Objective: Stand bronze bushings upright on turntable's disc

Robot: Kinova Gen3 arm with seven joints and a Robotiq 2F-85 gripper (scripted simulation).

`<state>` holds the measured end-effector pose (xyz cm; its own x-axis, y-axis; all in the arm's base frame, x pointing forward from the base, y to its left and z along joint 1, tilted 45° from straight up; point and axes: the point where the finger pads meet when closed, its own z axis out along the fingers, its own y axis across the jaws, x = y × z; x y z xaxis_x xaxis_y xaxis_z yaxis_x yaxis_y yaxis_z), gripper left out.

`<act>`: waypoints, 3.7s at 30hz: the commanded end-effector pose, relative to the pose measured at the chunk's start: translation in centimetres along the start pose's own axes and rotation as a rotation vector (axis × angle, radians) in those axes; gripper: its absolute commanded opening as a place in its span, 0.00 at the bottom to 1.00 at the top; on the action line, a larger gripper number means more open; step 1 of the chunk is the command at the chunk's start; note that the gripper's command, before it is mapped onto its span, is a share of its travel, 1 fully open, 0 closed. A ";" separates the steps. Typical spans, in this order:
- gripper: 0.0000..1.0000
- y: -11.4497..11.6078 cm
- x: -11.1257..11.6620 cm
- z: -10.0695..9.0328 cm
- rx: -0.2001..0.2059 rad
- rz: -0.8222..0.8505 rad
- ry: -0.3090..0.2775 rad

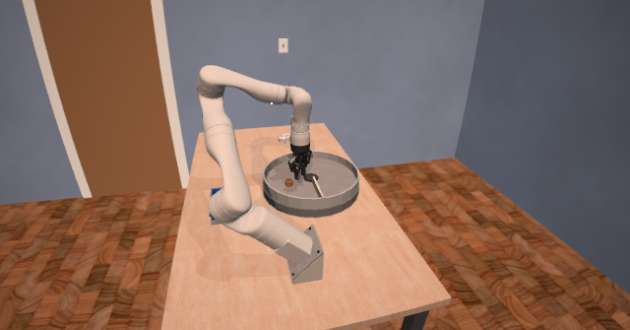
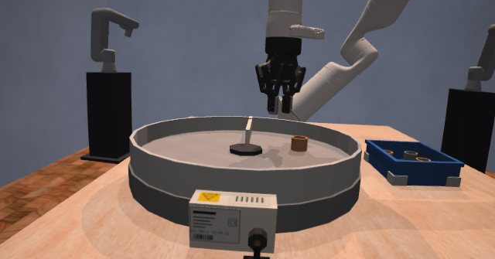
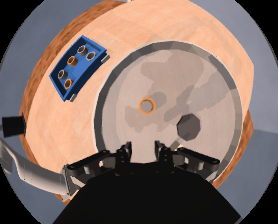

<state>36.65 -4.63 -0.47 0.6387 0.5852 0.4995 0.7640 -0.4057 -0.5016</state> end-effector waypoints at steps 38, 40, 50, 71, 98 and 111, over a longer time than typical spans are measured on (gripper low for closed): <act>0.39 -3.7 3.6 0.0 0.000 -0.033 0.001; 0.39 -4.7 4.6 0.0 0.000 -0.041 0.001; 0.39 -10.7 11.1 -0.1 -0.002 -0.093 0.000; 0.39 -20.6 21.3 -0.2 -0.002 -0.179 0.000; 0.39 -22.8 23.4 -0.2 -0.002 -0.196 0.000; 0.39 -22.8 23.4 -0.2 -0.002 -0.196 0.000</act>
<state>34.17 18.20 22.72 0.4773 0.6537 0.5873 0.8740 -0.2841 -0.3942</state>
